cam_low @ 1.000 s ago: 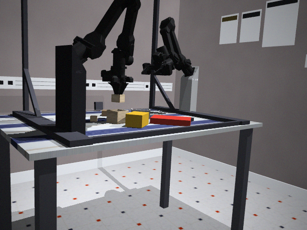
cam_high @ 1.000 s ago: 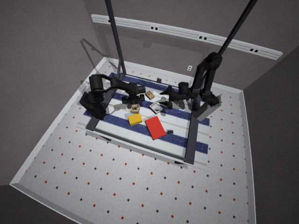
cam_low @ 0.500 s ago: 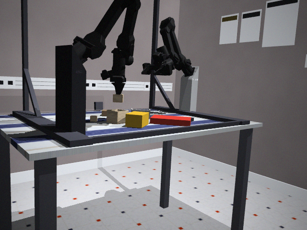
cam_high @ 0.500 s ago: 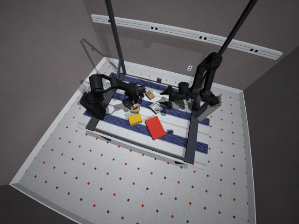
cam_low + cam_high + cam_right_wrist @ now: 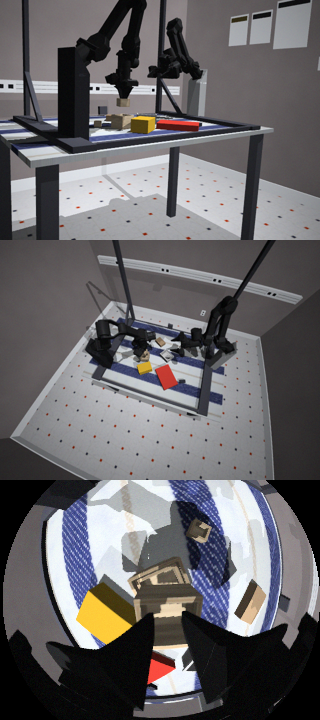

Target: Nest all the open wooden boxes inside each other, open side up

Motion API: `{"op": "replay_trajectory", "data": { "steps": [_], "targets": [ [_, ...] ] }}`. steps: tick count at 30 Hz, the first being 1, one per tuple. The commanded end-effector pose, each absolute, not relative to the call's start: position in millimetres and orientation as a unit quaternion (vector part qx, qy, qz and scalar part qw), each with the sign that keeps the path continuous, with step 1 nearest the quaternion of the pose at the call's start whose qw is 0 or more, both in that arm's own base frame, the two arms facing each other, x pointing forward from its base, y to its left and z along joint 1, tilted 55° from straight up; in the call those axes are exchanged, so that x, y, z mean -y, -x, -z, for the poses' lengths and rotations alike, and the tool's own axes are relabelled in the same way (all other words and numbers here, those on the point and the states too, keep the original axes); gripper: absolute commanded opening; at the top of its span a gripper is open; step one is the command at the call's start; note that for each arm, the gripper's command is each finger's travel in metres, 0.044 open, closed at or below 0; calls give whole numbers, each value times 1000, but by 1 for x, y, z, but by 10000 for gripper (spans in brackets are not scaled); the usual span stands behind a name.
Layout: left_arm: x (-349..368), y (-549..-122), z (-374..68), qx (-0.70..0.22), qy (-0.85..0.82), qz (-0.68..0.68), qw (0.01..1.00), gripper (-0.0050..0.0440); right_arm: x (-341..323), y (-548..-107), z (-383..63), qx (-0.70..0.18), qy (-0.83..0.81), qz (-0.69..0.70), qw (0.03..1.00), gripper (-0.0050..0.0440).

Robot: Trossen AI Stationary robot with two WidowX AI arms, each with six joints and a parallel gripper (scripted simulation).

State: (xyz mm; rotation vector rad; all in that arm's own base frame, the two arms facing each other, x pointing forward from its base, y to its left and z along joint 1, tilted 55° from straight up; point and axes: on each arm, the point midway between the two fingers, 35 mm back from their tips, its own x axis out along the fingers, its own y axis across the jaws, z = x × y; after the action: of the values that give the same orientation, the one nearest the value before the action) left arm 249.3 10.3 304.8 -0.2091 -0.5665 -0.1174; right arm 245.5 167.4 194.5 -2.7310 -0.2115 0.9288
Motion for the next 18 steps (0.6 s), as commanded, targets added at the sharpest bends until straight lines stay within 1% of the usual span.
{"op": "replay_trajectory", "data": {
  "steps": [1, 10, 18],
  "targets": [
    [-10, -245, -313, 292, 101, 59, 949, 400, -167, -246, -200, 88, 942, -309, 97, 187],
    [-10, -245, -313, 292, 101, 59, 949, 400, -167, -246, -200, 131, 946, -294, -38, 187],
    [-10, -245, -313, 292, 101, 59, 949, 400, -168, -247, -198, 132, 945, -296, -46, 187]
  ]
}}
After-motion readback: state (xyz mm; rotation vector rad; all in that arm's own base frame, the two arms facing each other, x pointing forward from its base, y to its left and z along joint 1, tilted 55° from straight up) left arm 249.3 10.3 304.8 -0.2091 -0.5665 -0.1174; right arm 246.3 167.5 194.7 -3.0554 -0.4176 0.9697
